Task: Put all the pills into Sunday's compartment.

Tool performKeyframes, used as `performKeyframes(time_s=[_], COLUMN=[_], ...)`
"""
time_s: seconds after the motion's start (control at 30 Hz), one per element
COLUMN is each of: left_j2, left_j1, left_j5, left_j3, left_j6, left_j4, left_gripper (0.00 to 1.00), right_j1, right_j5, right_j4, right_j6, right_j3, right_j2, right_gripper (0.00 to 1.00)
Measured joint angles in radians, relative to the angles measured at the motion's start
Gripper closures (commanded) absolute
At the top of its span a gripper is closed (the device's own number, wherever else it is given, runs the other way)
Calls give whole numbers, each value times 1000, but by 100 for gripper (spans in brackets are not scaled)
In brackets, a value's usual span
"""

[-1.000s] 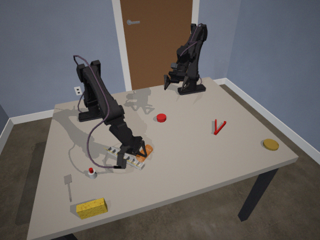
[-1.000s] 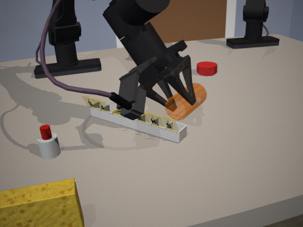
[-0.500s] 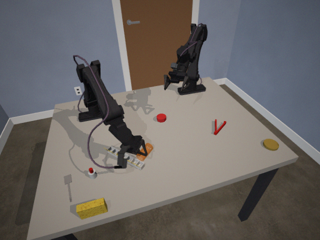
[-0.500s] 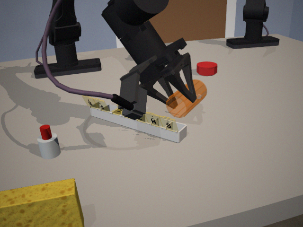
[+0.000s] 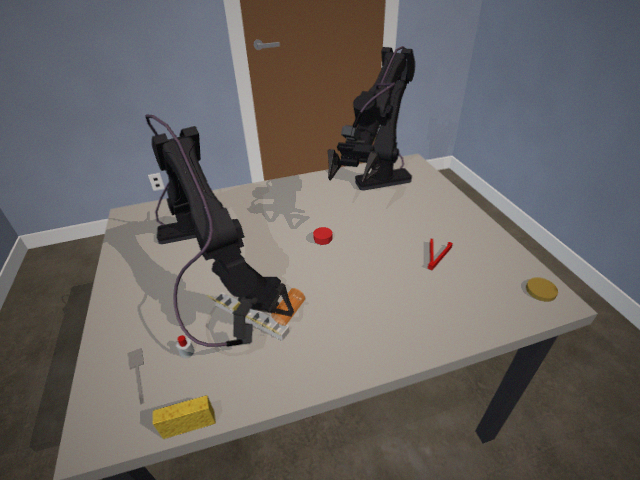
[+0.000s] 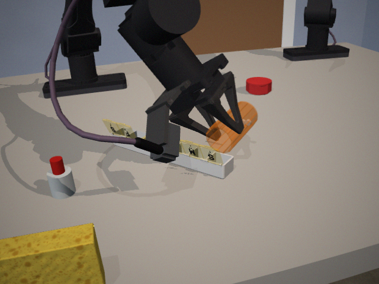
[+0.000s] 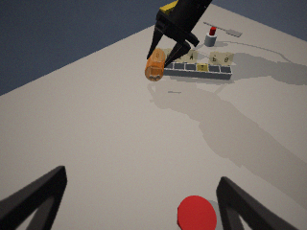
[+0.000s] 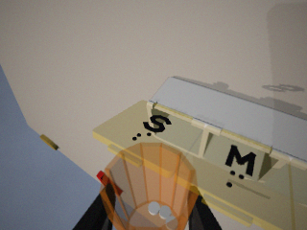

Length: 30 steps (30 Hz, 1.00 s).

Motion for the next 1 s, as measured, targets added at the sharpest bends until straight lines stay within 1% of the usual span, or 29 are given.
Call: performKeyframes(time_s=[0.37, 0.63, 1.0], left_j2=[0, 0, 0], left_j1=[0, 0, 0], left_j5=[0, 0, 0], left_j3=[0, 0, 0], left_j6=[0, 0, 0], left_j4=[0, 0, 0], left_gripper=[0, 0, 0], right_j1=[0, -13, -19], right_j5=[-10, -58, -72], right_j4=[-5, -34, -51], right_j6=[0, 0, 0], right_j3=[0, 49, 54], right_j2=[0, 23, 24], right_gripper=[64, 64, 64])
